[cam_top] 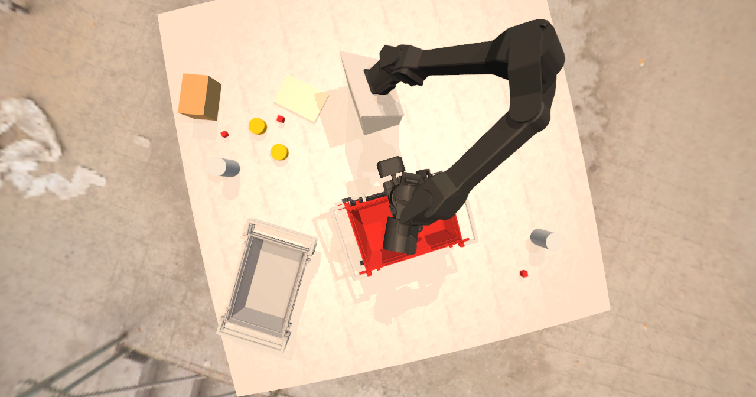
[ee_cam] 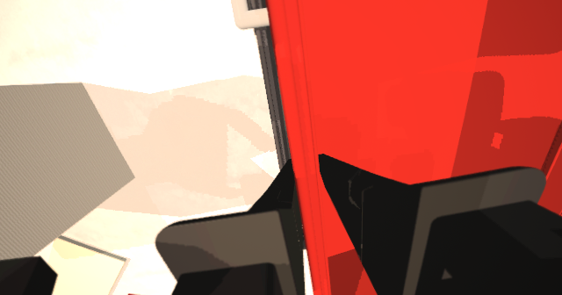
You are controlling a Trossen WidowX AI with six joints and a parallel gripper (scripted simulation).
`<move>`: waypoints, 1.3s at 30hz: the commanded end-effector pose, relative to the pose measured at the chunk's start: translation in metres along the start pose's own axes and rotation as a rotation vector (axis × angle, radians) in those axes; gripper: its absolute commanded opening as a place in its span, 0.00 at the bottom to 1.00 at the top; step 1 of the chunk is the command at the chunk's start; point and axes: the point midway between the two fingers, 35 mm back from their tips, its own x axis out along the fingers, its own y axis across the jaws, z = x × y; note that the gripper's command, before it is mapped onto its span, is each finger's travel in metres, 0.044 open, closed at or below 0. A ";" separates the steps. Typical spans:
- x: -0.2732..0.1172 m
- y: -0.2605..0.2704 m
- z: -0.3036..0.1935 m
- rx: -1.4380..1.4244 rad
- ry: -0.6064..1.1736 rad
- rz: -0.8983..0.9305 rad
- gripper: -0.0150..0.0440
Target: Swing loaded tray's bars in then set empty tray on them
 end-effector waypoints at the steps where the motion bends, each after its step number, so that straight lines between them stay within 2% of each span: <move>1: 0.006 0.007 0.002 0.013 -0.008 0.027 0.25; 32: 0.001 0.000 0.000 0.000 0.000 0.001 0.25; 39: 0.013 0.008 0.002 0.012 -0.007 0.023 0.25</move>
